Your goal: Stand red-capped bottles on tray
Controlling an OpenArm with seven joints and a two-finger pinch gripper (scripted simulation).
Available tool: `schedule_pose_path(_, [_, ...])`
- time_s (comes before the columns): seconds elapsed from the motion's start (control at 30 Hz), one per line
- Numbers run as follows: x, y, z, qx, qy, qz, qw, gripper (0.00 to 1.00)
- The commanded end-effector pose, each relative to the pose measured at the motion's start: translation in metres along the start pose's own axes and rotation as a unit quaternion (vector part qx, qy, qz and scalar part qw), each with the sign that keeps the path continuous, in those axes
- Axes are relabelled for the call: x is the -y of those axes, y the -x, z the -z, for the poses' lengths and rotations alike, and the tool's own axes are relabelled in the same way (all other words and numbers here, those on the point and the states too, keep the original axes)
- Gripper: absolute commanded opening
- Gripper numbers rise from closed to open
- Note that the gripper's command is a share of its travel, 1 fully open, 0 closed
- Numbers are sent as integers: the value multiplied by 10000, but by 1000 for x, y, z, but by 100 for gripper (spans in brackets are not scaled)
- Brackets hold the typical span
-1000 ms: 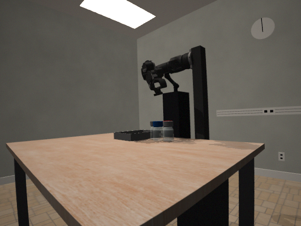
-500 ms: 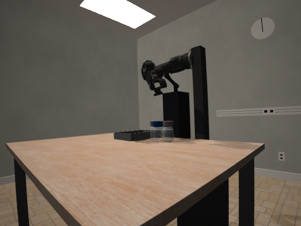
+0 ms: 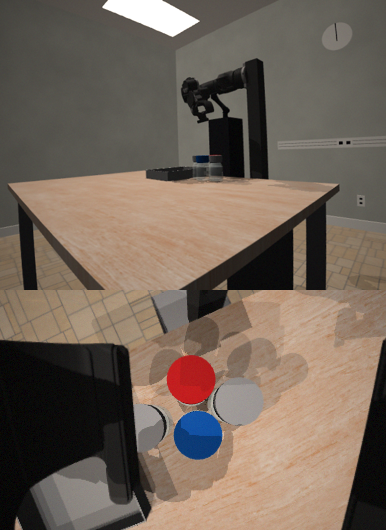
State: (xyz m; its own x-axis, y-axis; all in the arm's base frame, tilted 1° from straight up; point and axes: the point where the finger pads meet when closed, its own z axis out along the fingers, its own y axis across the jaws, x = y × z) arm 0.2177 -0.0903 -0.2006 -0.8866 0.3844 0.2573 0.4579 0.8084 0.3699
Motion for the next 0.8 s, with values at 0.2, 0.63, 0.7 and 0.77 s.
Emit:
schedule_pose_path(0.2, [-1,0,1,12,13,8,10000,42])
schedule_pose_path(0.63, [16,-9,-20,70,-606,704,9957,42])
schedule_pose_path(0.7, [22,-12,-27,89,-812,934,9923,42])
schedule_pose_path(0.77, [27,-14,-34,108,-1017,1164,9879,42])
